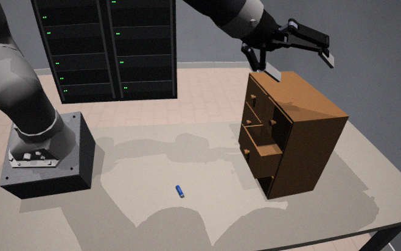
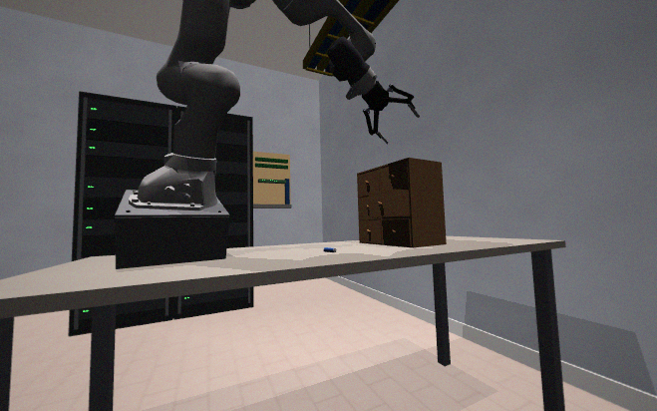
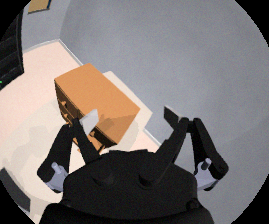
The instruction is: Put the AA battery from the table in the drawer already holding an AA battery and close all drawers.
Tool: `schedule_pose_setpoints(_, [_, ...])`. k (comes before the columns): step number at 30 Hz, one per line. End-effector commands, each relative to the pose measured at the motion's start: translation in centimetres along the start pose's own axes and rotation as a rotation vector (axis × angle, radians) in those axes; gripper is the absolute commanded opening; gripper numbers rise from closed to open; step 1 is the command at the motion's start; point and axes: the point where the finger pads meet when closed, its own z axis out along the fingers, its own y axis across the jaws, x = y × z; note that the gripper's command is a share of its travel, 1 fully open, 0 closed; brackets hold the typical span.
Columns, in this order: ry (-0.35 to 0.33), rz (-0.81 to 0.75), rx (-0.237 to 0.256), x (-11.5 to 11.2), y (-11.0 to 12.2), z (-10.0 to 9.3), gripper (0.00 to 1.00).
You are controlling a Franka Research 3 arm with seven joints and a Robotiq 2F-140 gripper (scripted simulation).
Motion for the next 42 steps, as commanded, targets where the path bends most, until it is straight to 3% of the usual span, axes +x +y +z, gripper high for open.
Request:
schedule_pose_setpoints(1, [0.018, -0.011, 0.002, 0.6, 0.3, 0.0, 1.0])
schedule_pose_setpoints(16, [0.018, -0.011, 0.002, 0.6, 0.3, 0.0, 1.0])
schedule_pose_setpoints(17, [0.066, -0.061, -0.002, 2.4, 1.0, 0.1, 1.0])
schedule_pose_setpoints(42, [0.066, -0.061, -0.002, 2.4, 1.0, 0.1, 1.0])
